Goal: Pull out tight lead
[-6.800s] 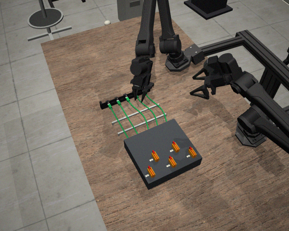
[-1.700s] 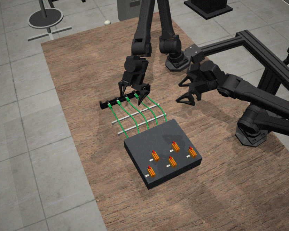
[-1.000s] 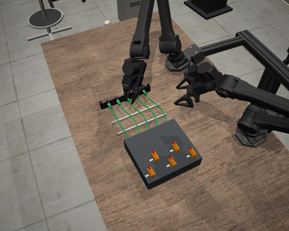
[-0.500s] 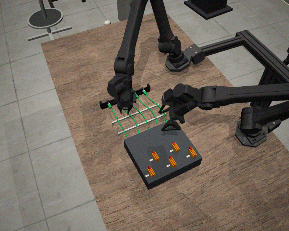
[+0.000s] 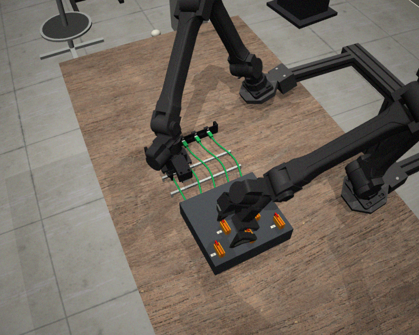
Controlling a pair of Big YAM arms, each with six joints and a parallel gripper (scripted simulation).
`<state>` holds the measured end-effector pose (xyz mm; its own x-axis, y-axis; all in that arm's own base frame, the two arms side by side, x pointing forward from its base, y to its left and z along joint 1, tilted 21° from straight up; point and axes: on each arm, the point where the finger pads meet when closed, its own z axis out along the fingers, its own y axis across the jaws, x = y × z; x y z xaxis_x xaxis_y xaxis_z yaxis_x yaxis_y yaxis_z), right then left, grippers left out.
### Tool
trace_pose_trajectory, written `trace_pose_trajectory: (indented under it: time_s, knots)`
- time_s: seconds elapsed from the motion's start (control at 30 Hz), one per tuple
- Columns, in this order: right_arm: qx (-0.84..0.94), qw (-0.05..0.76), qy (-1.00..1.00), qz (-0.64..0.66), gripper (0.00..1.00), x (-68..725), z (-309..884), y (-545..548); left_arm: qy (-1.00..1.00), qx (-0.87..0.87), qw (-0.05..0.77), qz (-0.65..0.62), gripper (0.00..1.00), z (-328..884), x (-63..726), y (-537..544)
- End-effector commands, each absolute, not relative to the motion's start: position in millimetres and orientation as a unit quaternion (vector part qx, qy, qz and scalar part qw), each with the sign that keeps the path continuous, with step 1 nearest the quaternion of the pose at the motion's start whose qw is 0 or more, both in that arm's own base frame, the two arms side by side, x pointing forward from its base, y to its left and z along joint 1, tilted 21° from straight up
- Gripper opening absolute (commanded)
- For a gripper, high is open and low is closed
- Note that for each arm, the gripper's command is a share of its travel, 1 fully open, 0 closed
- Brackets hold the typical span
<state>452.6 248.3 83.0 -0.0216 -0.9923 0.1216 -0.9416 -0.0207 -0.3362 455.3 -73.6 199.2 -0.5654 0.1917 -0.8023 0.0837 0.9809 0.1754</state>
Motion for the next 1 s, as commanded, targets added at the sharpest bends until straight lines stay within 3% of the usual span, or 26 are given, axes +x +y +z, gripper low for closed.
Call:
trace_pose_trajectory:
  time_s: [0.0,0.97]
  knots:
    - [-0.708,0.076,0.682,-0.17,0.32,463.8,94.1,256.9,0.872,0.054,0.484,0.053,1.0,226.0,489.1,-62.9]
    - [-0.711,0.072,0.679,-0.168,0.32,474.0,70.1,256.1,0.881,0.057,0.467,0.055,1.0,209.5,482.8,-56.0]
